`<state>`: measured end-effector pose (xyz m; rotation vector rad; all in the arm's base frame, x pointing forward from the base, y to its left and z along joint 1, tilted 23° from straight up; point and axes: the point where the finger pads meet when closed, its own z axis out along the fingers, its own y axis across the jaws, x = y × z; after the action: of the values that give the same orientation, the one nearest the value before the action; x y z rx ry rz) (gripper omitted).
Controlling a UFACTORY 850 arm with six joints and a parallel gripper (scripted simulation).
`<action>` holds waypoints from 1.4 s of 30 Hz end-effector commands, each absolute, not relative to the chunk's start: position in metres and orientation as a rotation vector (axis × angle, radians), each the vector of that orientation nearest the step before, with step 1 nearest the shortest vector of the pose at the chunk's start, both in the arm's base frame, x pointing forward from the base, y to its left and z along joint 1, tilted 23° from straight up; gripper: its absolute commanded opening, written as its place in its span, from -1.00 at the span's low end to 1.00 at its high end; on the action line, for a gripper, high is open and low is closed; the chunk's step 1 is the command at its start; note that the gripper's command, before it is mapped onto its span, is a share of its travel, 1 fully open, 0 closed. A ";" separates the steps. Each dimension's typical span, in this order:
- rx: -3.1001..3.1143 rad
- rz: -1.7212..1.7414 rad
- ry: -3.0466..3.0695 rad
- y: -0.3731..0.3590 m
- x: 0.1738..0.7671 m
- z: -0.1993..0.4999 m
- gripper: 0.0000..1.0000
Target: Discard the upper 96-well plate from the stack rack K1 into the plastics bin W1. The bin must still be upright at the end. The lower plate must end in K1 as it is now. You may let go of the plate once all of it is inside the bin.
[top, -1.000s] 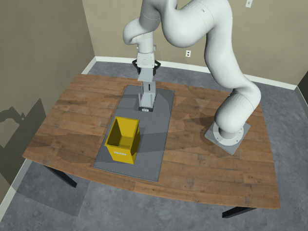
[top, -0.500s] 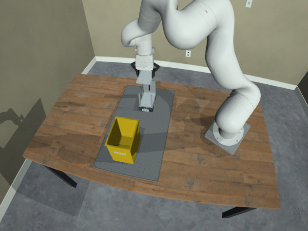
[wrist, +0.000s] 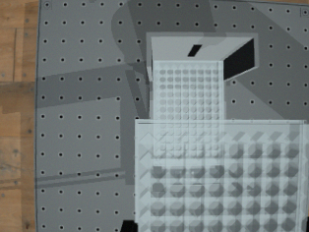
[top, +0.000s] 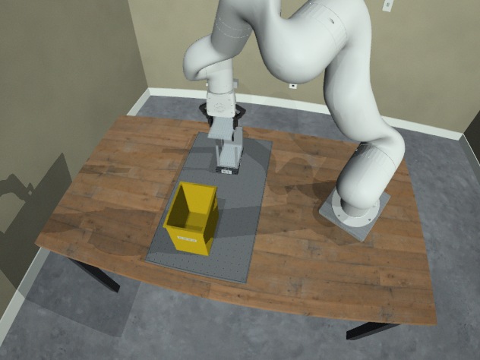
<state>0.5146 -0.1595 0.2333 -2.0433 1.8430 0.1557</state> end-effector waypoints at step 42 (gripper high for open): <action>-2.043 0.153 1.843 -0.039 0.513 0.274 -1.00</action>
<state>0.5128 -0.0455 0.2706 -2.0429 1.8434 0.1556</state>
